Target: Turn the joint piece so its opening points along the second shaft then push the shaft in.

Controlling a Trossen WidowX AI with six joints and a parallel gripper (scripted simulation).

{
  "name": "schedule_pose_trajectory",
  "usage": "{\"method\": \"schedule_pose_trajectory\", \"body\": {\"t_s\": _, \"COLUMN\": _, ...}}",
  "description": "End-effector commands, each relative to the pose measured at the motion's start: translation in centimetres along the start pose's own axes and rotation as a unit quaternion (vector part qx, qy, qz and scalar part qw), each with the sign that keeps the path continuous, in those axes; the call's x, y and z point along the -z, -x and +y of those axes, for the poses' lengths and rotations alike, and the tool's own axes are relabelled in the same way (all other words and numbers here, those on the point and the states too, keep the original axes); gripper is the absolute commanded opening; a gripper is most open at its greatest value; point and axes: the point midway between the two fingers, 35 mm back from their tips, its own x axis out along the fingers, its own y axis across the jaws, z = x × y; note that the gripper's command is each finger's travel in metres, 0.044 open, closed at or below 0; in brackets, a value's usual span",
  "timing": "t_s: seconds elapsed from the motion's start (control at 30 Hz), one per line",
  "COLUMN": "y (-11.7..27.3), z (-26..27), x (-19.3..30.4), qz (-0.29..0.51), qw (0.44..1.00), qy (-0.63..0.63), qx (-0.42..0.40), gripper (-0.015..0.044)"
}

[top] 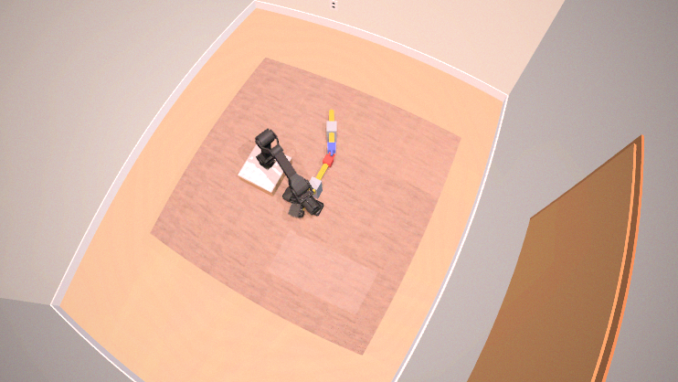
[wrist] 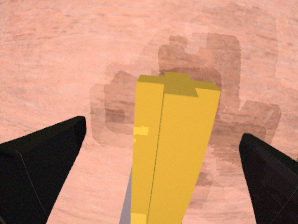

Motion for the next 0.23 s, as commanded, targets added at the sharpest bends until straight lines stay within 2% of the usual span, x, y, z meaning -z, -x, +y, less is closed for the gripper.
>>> {"method": "schedule_pose_trajectory", "body": {"t_s": 0.0, "y": 0.0, "z": 0.0, "x": 0.0, "qz": 0.0, "qw": 1.0, "qy": 0.001, "qx": 0.0, "gripper": 0.044}}
{"method": "schedule_pose_trajectory", "body": {"t_s": 0.2, "y": 2.8, "z": 0.0, "x": -0.1, "qz": 0.002, "qw": 1.0, "qy": 0.002, "qx": -0.001, "gripper": 0.044}}
